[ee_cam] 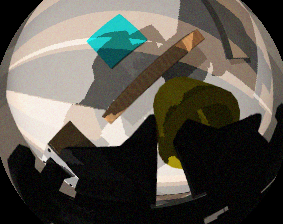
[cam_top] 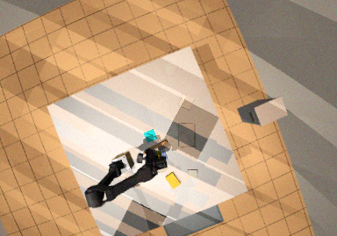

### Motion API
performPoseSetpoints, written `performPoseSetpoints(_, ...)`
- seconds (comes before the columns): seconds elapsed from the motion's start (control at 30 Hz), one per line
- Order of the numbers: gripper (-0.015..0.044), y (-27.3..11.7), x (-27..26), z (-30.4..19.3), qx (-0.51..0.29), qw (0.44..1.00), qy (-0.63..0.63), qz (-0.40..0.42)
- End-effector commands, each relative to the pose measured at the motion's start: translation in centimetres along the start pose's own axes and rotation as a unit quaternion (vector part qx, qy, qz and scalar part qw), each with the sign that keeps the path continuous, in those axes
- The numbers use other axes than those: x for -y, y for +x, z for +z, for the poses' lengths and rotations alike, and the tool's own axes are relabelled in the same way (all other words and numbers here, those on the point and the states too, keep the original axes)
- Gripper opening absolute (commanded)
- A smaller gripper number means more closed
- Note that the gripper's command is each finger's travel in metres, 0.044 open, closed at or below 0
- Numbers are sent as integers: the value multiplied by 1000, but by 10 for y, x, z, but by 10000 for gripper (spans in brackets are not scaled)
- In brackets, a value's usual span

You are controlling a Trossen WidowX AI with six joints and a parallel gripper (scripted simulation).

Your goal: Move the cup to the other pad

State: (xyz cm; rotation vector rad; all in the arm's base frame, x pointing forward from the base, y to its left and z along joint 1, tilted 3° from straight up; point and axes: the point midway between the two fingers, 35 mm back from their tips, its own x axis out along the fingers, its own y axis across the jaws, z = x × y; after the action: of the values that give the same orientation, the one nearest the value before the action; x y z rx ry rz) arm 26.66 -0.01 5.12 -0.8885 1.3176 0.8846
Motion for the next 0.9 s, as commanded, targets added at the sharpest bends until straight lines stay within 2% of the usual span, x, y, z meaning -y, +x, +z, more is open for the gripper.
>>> performPoseSetpoints(0.0,0,-1,-3,5,1,1000,2,-3)
performPoseSetpoints(0.87,0,-2,-30,46,3,1000,2,-2)
